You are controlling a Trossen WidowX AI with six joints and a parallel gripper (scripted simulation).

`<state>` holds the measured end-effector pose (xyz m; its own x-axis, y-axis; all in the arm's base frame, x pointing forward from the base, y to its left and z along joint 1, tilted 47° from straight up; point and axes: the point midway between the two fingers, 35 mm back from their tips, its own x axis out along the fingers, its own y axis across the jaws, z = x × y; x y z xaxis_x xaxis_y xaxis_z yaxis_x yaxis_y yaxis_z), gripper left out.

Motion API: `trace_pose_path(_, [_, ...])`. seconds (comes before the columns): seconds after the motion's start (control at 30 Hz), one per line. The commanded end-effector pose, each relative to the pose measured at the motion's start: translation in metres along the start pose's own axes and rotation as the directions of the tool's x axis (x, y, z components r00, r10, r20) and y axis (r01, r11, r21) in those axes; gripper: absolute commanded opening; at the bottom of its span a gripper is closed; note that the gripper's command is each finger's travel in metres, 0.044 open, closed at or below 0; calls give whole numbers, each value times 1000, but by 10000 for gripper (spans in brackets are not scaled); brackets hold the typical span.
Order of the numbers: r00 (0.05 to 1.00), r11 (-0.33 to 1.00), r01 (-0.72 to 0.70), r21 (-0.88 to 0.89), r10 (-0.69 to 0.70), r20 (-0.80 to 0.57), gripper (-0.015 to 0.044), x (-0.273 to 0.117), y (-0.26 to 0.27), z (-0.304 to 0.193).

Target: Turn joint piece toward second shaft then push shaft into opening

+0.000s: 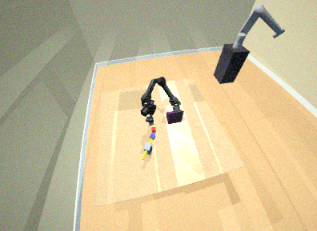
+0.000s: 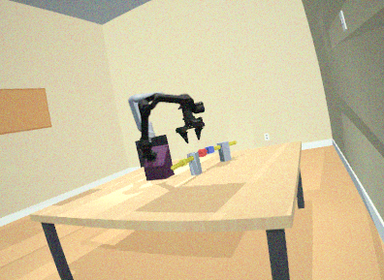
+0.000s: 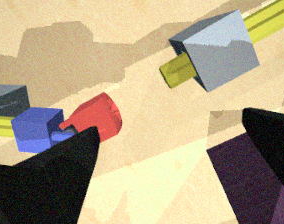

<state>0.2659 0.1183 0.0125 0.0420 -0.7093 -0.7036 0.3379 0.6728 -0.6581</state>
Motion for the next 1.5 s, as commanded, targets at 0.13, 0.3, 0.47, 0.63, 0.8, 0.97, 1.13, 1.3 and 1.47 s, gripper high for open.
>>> trace_pose_path(0.13, [1000, 968, -12, 250, 12, 1, 440, 3, -2, 1])
trace_pose_path(0.3, [1000, 916, -17, 401, 19, -1, 440, 5, -2, 1])
trace_pose_path(0.47, [1000, 841, -19, 541, 25, -3, 440, 7, -3, 1])
trace_pose_path(0.63, [999, 744, -20, 668, 31, -5, 440, 9, -3, 2])
trace_pose_path(0.8, [999, 629, -18, 777, 38, -7, 440, 11, -4, 2])
trace_pose_path(0.97, [999, 498, -14, 867, 44, -9, 440, 13, -4, 2])
trace_pose_path(1.13, [999, 359, -8, 933, 50, -11, 440, 15, -4, 2])
trace_pose_path(1.3, [999, 339, -7, 941, 51, -11, 440, 16, -5, 2])
trace_pose_path(1.47, [999, 339, -7, 941, 52, -11, 440, 30, -3, 4])
